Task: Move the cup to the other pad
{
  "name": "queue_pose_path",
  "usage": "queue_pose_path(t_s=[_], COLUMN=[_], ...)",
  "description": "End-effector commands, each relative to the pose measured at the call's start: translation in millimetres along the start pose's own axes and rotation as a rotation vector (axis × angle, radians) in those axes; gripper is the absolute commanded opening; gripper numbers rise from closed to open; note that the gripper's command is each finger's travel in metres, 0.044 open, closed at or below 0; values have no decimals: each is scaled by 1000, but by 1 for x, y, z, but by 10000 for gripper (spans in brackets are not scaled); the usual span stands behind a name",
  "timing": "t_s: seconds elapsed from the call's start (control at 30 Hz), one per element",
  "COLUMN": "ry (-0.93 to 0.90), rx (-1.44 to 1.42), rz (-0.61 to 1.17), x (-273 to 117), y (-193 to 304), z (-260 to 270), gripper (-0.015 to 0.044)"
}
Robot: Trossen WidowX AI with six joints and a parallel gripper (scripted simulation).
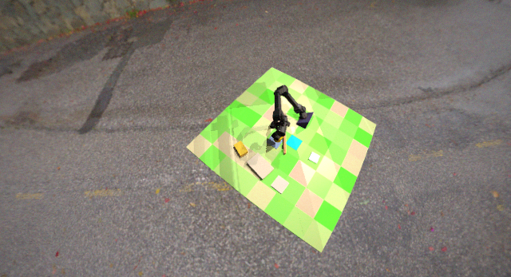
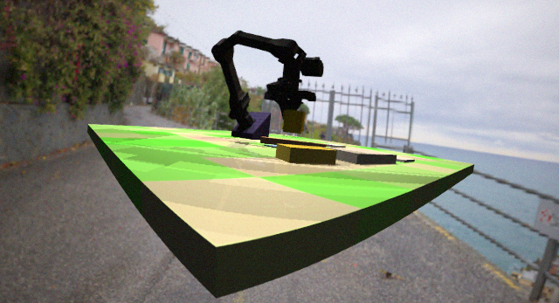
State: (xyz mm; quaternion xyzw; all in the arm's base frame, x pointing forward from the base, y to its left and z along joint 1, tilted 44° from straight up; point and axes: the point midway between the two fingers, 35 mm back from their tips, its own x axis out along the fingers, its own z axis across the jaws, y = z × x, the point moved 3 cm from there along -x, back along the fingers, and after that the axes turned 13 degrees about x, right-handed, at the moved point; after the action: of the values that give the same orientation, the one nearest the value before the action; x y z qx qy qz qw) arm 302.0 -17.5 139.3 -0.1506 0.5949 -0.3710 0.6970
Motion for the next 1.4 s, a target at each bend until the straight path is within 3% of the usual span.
queue_pose_path(t_s=[0.0,1.37], ry=[8,13], rx=[1,0], rz=[5,9], x=[0,-6], y=[8,82], z=[-8,-89], gripper=[0,0])
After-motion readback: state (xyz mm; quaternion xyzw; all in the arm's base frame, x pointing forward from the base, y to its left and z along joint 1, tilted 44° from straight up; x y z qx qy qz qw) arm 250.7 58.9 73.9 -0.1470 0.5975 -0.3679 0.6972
